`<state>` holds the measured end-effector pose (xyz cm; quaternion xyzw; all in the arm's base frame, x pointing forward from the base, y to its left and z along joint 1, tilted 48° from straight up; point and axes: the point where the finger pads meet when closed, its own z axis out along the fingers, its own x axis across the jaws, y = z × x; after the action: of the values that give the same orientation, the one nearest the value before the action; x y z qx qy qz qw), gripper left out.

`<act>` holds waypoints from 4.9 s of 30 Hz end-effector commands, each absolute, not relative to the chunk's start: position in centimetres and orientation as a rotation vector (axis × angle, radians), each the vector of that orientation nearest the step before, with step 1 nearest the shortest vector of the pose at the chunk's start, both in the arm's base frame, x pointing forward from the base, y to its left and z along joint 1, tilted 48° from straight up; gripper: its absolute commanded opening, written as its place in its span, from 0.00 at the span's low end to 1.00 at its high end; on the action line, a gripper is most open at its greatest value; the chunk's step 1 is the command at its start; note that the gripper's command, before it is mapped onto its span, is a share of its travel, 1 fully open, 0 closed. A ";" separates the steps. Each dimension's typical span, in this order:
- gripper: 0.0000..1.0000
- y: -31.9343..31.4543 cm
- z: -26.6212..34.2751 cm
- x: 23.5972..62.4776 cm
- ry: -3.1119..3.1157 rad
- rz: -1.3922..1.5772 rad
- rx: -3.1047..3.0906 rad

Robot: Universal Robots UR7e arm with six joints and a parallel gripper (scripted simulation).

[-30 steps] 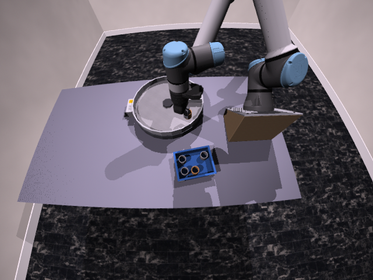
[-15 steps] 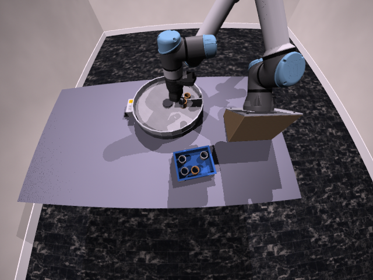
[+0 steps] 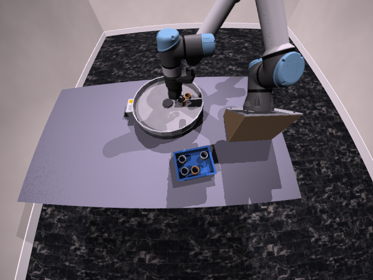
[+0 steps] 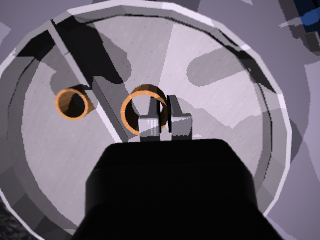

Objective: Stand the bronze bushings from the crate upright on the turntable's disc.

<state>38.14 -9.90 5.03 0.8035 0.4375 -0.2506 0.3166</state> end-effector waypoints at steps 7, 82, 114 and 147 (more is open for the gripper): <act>0.00 -9.9 5.2 38.3 1.150 -0.654 2.116; 0.00 -12.3 2.8 37.6 1.154 -0.661 2.116; 0.00 -12.3 2.8 37.6 1.153 -0.659 2.116; 0.00 -14.3 1.0 37.1 1.154 -0.662 2.117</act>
<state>37.36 -13.67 1.66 0.8042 0.4367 -0.2509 0.3157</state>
